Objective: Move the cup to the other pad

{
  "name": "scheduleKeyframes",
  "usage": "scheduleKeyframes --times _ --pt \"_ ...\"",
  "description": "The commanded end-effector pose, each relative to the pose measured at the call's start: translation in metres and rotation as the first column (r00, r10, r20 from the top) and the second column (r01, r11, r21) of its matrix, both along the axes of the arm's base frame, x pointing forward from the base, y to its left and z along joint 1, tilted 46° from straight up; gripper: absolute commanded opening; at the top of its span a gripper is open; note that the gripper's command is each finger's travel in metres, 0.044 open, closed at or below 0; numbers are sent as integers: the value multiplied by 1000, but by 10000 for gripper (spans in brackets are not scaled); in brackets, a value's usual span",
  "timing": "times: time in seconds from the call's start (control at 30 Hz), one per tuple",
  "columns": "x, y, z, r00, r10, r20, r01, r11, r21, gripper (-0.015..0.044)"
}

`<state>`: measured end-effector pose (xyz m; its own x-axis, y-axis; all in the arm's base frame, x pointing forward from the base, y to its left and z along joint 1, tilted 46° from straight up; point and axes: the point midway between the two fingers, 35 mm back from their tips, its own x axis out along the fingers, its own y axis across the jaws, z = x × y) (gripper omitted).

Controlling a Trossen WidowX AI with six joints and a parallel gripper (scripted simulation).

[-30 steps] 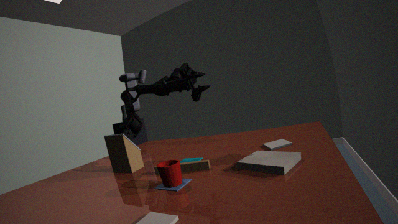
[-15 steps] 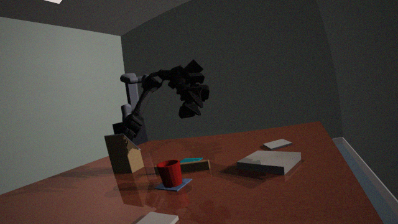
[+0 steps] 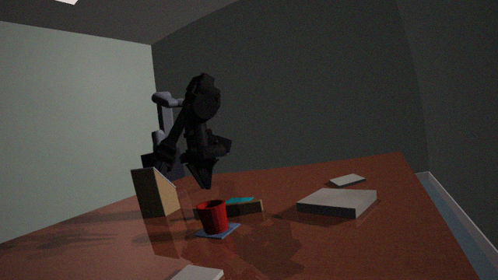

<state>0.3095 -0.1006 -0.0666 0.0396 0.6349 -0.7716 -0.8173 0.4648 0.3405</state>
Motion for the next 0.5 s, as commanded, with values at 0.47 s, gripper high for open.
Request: scheduleKeyframes --times 0.47 --pt "-10 11 -17 1000 29 -10 -28 994 104 148"
